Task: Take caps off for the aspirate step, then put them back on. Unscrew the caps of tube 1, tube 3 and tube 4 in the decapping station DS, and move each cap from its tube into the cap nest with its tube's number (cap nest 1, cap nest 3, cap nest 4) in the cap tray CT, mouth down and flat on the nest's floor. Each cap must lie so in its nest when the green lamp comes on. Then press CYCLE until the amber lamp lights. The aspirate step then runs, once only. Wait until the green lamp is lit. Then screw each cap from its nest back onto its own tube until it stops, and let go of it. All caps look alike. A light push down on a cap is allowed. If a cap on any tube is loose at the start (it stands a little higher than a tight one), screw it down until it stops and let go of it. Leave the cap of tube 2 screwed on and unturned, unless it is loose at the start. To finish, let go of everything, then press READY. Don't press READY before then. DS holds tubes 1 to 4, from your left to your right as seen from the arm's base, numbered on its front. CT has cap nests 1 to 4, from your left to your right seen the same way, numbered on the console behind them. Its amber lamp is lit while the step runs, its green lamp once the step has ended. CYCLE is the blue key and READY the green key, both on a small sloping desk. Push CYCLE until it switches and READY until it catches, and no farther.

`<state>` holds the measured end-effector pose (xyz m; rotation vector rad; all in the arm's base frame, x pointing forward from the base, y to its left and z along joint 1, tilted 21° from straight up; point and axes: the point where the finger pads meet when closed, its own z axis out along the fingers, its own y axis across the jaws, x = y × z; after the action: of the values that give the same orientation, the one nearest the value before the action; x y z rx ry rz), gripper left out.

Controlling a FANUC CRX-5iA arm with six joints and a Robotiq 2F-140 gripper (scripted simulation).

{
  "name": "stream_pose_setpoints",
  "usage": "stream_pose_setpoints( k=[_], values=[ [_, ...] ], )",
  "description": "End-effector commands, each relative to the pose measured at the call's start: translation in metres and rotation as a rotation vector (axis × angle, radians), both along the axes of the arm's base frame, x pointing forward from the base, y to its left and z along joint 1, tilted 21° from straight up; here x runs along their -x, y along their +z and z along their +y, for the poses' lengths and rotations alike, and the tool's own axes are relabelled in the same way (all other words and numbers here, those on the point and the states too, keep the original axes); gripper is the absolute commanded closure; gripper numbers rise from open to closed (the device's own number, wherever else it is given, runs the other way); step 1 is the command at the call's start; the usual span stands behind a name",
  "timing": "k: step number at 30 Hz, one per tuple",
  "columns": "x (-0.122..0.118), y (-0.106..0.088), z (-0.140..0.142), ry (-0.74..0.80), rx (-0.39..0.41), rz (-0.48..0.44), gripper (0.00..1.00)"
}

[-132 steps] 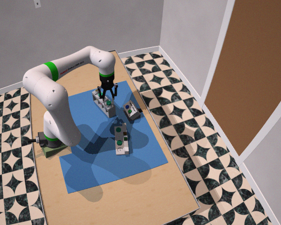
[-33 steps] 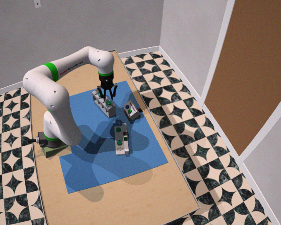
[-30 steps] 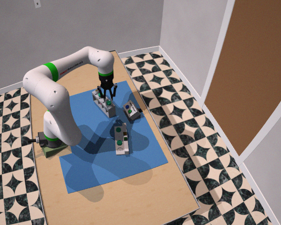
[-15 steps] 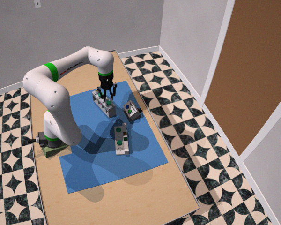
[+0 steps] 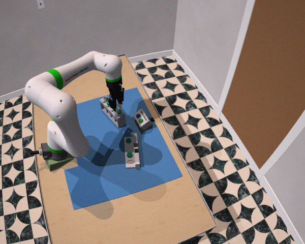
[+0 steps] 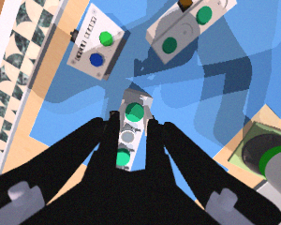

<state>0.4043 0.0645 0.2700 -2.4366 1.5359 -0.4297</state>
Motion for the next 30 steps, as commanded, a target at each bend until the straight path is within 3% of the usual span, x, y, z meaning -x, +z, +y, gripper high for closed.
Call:
stream_pose_setpoints(
  k=[1,3,11,12,24,27,30],
  values=[
    [-0.0002,0.0003,-0.0001,0.228,0.060,0.008,1.00],
    [-0.0002,0.0003,-0.0002,0.319,0.094,0.003,1.00],
    [-0.0002,0.0003,-0.0002,0.319,0.094,0.003,1.00],
    [-0.0002,0.0003,-0.0002,0.319,0.094,0.003,0.65],
    [-0.0002,0.0003,-0.0002,0.319,0.094,0.003,0.65],
    [-0.0002,0.0003,-0.0002,0.086,0.005,0.015,0.65],
    [-0.0002,0.0003,-0.0002,0.008,-0.024,0.019,0.65]
  ],
)
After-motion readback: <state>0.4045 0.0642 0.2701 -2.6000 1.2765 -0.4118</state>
